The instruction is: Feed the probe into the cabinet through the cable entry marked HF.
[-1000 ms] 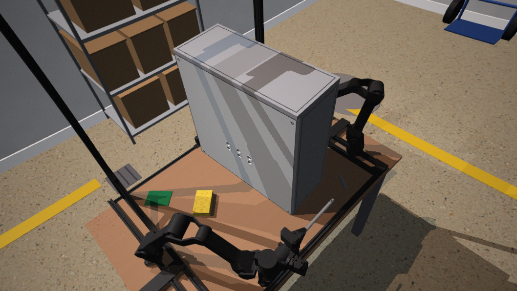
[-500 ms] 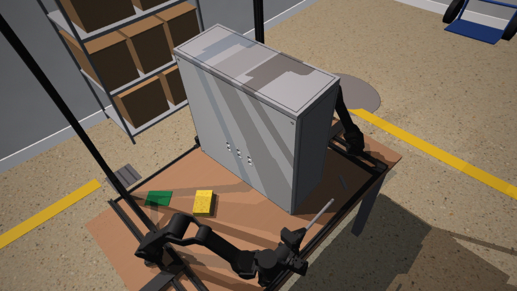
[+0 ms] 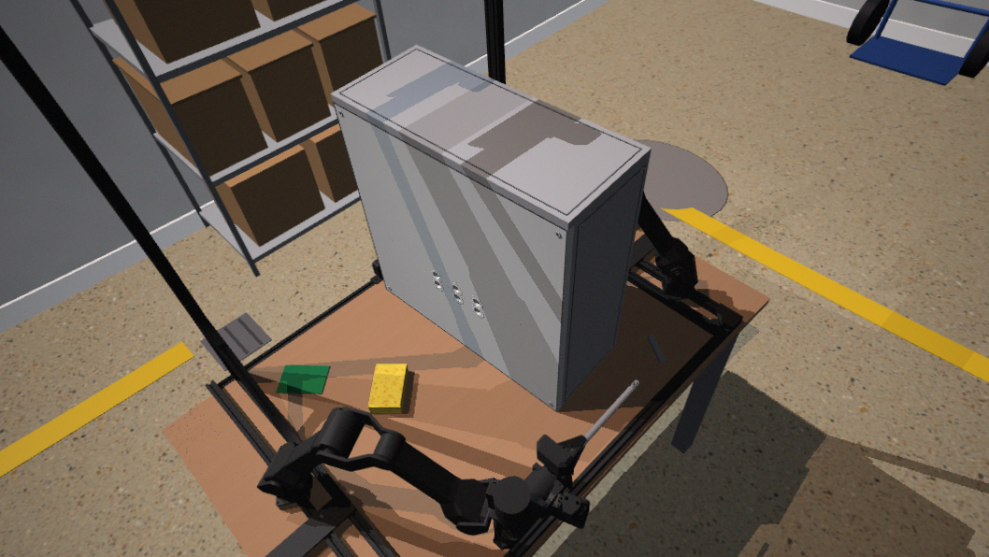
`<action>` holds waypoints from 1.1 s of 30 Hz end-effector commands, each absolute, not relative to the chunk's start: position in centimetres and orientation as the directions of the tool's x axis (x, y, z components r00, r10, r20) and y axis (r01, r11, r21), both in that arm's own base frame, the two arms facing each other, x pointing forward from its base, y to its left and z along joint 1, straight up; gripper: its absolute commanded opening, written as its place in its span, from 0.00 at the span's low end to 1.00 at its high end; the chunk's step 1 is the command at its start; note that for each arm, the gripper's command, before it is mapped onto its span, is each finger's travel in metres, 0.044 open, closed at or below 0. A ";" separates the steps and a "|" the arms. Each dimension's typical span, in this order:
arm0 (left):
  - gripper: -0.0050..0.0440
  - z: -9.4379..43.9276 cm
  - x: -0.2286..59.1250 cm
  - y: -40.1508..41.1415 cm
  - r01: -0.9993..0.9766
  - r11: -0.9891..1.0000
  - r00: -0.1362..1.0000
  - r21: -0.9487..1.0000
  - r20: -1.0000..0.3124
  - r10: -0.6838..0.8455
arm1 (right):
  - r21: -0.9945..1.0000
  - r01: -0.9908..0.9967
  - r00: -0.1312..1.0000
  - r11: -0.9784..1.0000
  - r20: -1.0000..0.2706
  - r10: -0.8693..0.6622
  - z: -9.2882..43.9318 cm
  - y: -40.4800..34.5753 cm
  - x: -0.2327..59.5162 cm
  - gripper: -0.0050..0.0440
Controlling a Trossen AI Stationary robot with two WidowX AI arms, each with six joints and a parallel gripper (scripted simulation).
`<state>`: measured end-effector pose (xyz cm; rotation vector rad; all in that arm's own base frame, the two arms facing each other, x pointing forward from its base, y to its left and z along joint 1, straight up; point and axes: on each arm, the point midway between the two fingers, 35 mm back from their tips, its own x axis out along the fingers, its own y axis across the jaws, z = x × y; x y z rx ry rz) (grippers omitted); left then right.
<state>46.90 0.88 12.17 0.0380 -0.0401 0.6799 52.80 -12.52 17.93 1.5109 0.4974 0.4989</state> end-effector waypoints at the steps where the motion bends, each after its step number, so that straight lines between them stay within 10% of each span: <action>1: 1.00 11.9 46.9 1.0 -0.634 0.773 0.773 0.029 0.047 0.632 | 1.000 0.000 0.807 0.000 0.000 0.591 17.9 -12.6 52.9 0.10; 33: 1.00 13.3 45.0 3.7 -0.617 0.786 0.786 -0.033 0.006 0.618 | 1.000 0.000 0.807 0.000 0.000 0.591 17.9 -12.6 52.9 0.10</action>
